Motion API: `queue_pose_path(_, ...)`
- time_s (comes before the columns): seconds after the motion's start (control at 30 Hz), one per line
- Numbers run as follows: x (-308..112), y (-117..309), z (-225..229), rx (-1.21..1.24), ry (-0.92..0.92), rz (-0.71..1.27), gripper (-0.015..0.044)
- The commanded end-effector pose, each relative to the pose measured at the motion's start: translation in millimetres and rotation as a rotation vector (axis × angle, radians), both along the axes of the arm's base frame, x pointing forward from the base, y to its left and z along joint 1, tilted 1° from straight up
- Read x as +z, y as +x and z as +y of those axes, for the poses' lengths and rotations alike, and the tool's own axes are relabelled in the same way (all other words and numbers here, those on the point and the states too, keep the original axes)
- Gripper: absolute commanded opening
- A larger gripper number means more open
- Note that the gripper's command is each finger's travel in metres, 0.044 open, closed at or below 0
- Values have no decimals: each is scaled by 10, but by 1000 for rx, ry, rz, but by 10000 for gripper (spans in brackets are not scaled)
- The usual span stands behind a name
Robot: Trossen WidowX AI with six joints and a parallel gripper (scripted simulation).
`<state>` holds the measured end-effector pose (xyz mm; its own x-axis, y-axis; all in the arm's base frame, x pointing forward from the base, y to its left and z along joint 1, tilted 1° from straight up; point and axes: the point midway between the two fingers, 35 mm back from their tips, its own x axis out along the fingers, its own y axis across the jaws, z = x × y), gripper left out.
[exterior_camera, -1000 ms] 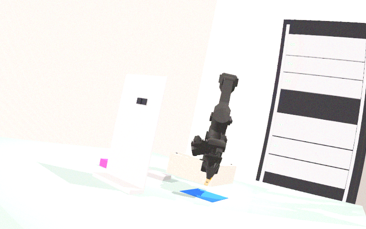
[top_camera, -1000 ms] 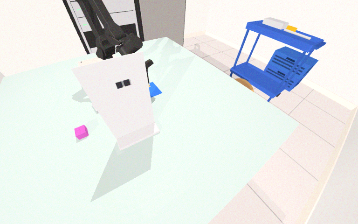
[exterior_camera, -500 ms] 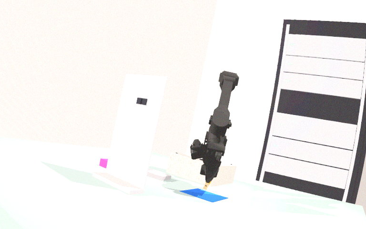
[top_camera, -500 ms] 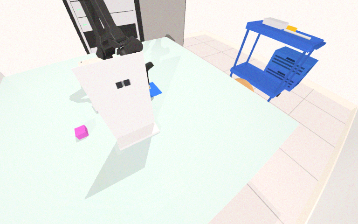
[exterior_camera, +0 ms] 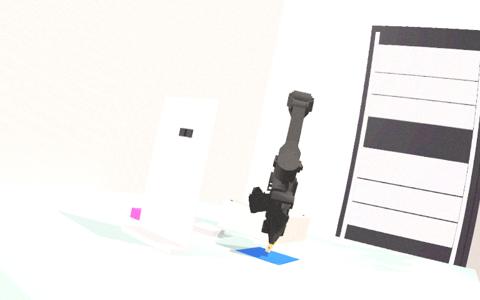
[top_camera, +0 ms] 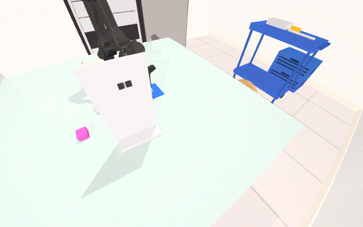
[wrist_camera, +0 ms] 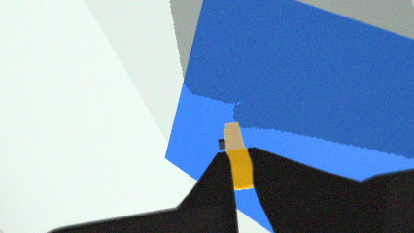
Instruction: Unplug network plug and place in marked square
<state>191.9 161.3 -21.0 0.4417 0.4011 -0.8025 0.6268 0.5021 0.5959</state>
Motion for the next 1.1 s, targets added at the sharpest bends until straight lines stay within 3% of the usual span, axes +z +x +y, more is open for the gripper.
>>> queue_pose_path(0.0,-49,-12,-17,-3,-7,1,0)
queue_pose_path(0.87,-104,-19,0,3,-4,0,0)
queue_pose_path(1.07,-104,-19,0,3,-4,0,156)
